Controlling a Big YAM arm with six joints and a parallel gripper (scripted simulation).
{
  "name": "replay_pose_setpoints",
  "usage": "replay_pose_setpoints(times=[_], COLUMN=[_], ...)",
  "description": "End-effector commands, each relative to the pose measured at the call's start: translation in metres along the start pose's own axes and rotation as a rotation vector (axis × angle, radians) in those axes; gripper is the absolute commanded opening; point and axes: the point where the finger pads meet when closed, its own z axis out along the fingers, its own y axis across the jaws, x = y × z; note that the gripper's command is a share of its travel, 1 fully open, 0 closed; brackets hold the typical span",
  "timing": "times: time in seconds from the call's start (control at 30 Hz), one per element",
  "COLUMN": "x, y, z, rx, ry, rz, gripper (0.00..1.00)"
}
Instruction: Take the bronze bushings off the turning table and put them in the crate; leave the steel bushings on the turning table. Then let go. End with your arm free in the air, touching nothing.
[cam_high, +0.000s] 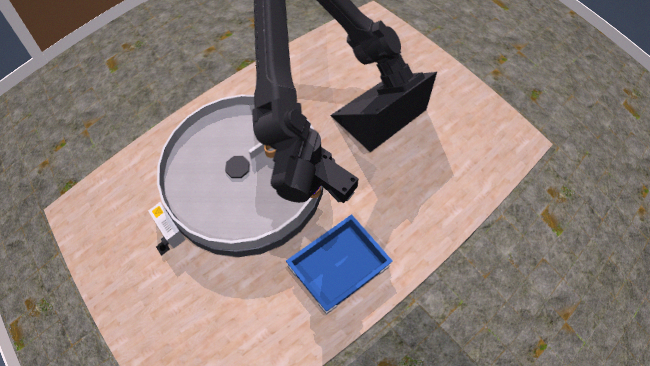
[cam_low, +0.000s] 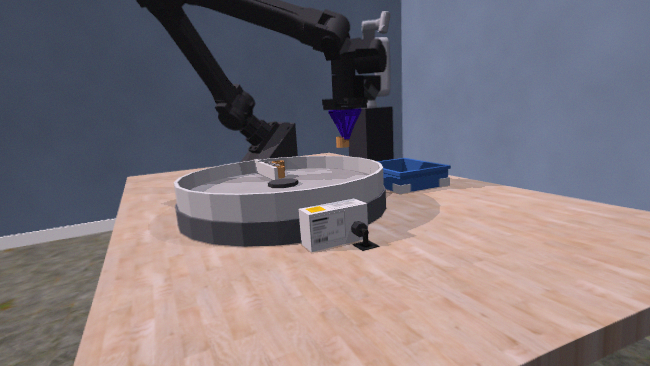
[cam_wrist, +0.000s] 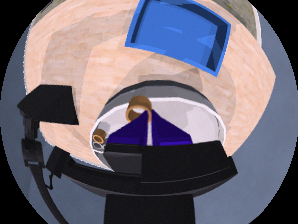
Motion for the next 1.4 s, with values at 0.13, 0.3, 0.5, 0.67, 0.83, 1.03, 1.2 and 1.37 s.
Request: replay_pose_setpoints(times=[0.13, 0.3, 0.5, 0.67, 0.83, 1.03, 1.2, 1.37], x=[-0.059, -0.083, -0.117, -0.139, -0.131, -0.148, -0.138, -0.140], y=[-0.040, -0.055, -0.073, -0.085, -0.090, -0.091, -0.093, -0.091], z=[-0.027, -0.029, -0.029, -0.030, -0.044, -0.030, -0.043, -0.040], rx=[0.057, 0.058, 0.058, 0.059, 0.080, 0.060, 0.078, 0.072], ry=[-0.010, -0.011, -0.012, -0.012, -0.025, -0.011, -0.023, -0.019], rz=[0.026, 0.027, 0.026, 0.026, 0.043, 0.026, 0.041, 0.036], gripper=[0.00, 0.00, 0.00, 0.00, 0.00, 0.00, 0.00, 0.00])
